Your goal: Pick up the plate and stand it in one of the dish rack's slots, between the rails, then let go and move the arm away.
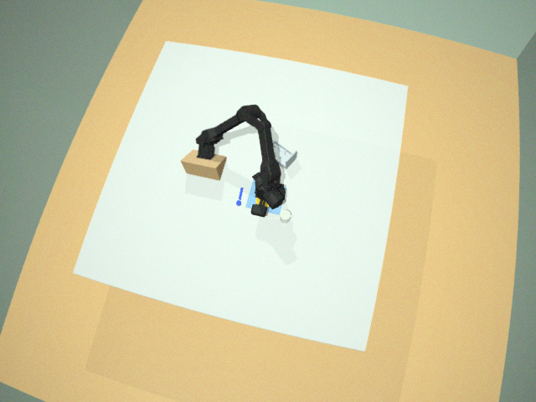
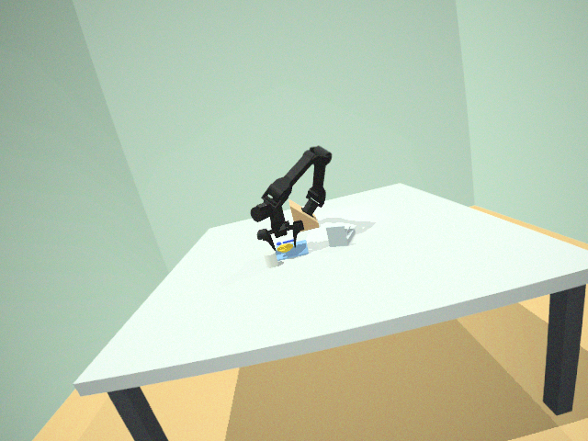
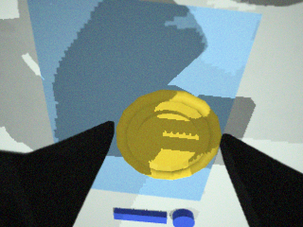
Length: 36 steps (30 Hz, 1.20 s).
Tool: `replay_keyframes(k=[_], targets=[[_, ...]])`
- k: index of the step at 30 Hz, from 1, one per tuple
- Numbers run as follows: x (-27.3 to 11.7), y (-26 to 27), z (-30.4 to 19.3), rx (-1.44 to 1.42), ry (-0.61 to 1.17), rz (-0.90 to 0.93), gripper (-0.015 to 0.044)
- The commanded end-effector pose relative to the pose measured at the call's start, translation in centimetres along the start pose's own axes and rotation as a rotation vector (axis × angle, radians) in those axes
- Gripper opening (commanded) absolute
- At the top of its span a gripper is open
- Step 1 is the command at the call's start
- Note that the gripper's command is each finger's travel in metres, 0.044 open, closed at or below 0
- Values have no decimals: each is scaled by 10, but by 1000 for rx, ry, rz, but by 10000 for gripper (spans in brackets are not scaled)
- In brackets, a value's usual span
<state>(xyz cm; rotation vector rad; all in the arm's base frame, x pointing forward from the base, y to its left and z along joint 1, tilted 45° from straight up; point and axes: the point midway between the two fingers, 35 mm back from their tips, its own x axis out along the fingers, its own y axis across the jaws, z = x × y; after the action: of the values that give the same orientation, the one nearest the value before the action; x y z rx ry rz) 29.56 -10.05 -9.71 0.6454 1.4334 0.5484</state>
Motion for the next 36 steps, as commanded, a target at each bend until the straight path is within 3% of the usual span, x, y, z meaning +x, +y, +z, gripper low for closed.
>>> replay_keyframes(k=[1, 15, 26, 36], targets=[[1, 0, 0, 4, -3, 4, 379], [1, 0, 0, 4, -3, 4, 299], [-39, -4, 6, 6, -3, -3, 10], [-86, -6, 9, 6, -2, -5, 0]])
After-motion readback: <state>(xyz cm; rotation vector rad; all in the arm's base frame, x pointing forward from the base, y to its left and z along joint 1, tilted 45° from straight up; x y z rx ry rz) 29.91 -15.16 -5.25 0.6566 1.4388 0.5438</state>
